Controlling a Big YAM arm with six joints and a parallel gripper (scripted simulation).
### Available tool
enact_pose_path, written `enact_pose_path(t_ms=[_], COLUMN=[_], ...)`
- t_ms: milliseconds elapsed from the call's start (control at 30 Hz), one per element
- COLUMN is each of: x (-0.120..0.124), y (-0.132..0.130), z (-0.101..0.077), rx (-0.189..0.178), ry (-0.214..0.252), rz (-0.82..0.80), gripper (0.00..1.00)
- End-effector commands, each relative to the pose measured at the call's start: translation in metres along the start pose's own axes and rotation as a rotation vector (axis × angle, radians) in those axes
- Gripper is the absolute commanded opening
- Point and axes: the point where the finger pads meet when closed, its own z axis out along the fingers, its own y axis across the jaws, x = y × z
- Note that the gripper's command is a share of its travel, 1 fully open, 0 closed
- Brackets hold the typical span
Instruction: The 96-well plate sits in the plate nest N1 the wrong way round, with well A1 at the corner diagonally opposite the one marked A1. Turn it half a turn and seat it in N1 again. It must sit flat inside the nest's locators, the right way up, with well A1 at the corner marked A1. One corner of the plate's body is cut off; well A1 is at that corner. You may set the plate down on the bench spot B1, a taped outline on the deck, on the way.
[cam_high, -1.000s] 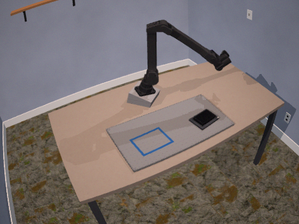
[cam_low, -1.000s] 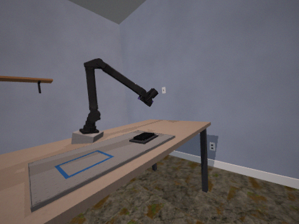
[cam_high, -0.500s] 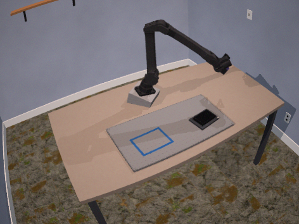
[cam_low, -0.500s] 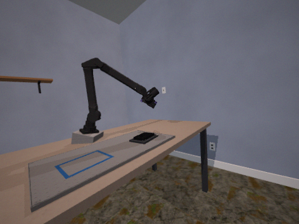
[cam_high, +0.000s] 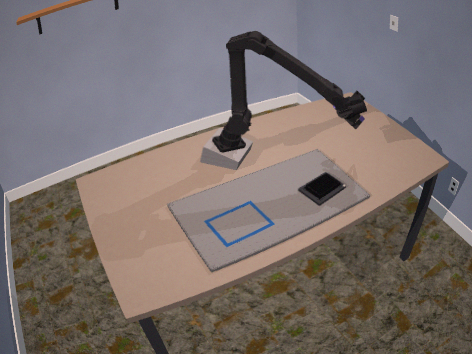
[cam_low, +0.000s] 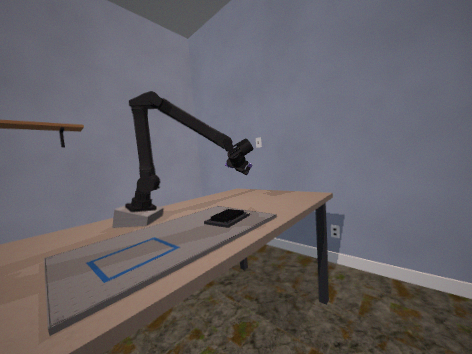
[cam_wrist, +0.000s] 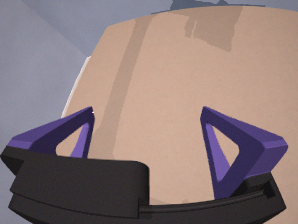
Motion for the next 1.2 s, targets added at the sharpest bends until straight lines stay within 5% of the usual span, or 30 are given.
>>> enact_pose_path(t_ms=[0, 233, 300, 433, 500, 567, 667, 767, 867, 933, 1033, 1100, 1133, 1167], x=[-0.018, -0.007, 0.015, -0.007, 0.018, 0.041, 0.041, 0.016, 0.063, 0.072, 0.042, 0.074, 0.058, 0.058], y=[-0.005, -0.032, -0.029, -0.041, -0.047, -0.058, -0.062, -0.066, -0.075, -0.079, -0.087, -0.088, -0.092, -0.092], z=[-0.019, -0.024, -0.029, -0.046, -0.052, -0.048, -0.052, -0.072, -0.07, -0.076, -0.101, -0.099, -0.11, -0.11], rx=[0.071, 0.074, 0.124, 0.223, 0.251, 0.228, 0.231, 0.327, 0.297, 0.295, 0.398, 0.375, 0.412, 0.412], ry=[0.01, 0.02, 0.076, 0.117, 0.164, 0.183, 0.18, 0.224, 0.267, 0.27, 0.316, 0.35, 0.36, 0.36], rz=[-0.091, -0.085, -0.073, -0.143, -0.115, -0.079, -0.085, -0.153, -0.089, -0.085, -0.158, -0.118, -0.15, -0.15], gripper=[1.0, 1.0, 1.0, 1.0, 1.0, 1.0, 1.0, 1.0, 1.0, 1.0, 1.0, 1.0, 1.0, 1.0])
